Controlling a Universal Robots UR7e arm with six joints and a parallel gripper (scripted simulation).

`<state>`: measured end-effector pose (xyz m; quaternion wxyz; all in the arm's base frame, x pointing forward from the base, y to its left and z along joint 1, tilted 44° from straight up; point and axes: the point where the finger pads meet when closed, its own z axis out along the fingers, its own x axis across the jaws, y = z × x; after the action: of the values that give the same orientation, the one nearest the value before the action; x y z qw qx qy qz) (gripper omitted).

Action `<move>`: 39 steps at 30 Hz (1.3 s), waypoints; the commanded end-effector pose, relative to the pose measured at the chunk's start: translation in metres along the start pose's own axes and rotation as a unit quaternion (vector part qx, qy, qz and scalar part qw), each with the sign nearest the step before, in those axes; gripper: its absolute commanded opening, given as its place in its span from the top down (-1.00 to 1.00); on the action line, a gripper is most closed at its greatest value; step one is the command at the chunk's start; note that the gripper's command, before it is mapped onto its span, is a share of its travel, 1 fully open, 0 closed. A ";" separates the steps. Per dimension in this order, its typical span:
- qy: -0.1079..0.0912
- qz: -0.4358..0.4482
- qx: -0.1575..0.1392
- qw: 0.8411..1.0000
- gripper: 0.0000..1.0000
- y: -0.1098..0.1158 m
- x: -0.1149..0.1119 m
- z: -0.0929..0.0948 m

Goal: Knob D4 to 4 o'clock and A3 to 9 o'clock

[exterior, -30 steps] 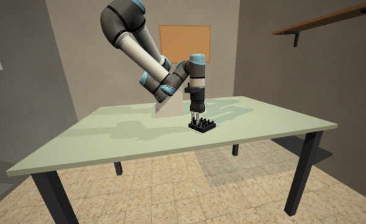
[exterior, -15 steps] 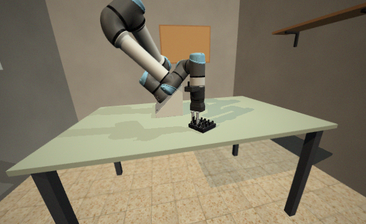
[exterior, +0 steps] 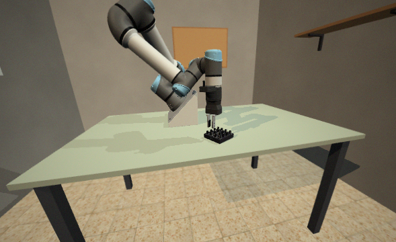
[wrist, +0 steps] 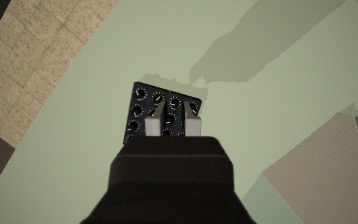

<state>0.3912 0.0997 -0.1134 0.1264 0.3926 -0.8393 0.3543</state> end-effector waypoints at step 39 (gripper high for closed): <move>0.000 -0.100 0.000 0.995 0.07 0.003 -0.005 -0.005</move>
<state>0.3913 0.1051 -0.1128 0.1504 0.4460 -0.8118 0.3456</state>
